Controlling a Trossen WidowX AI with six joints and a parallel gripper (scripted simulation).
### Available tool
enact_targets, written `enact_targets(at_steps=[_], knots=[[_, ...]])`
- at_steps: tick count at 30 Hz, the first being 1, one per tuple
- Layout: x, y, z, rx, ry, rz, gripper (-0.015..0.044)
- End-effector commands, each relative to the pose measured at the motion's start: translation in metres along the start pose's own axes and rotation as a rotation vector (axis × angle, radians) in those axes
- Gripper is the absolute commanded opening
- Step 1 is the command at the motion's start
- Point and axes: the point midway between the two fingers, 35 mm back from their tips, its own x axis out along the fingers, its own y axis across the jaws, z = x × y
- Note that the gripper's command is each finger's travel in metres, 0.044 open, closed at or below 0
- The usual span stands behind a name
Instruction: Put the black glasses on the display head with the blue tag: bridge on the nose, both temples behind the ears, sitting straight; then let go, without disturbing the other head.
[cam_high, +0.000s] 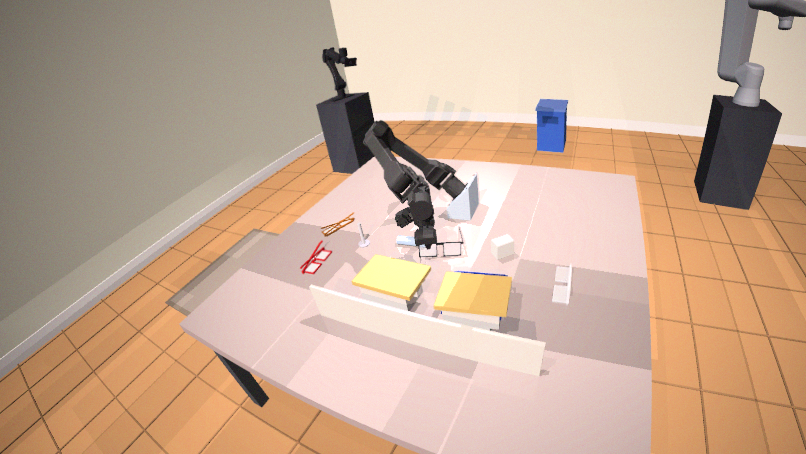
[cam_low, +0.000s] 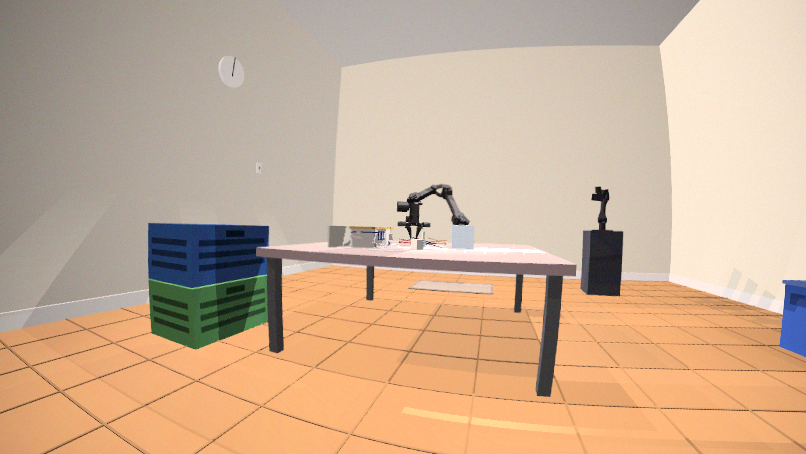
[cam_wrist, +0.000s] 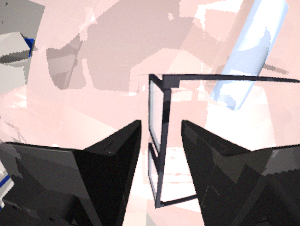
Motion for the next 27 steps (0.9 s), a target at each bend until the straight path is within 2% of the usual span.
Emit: enact_targets(at_steps=[1, 9, 11, 24, 27], knots=[[0.0075, -0.0028, 0.0000, -0.008, -0.004, -0.007, 0.0140], [0.0163, -0.0045, 0.0001, -0.008, -0.005, -0.008, 0.0140], [0.0131, -0.0025, 0.0002, 0.000, -0.001, -0.003, 0.0087], [0.0131, -0.0025, 0.0002, 0.000, -0.001, -0.003, 0.0001], [0.0131, -0.0025, 0.0002, 0.000, -0.001, -0.003, 0.0000]])
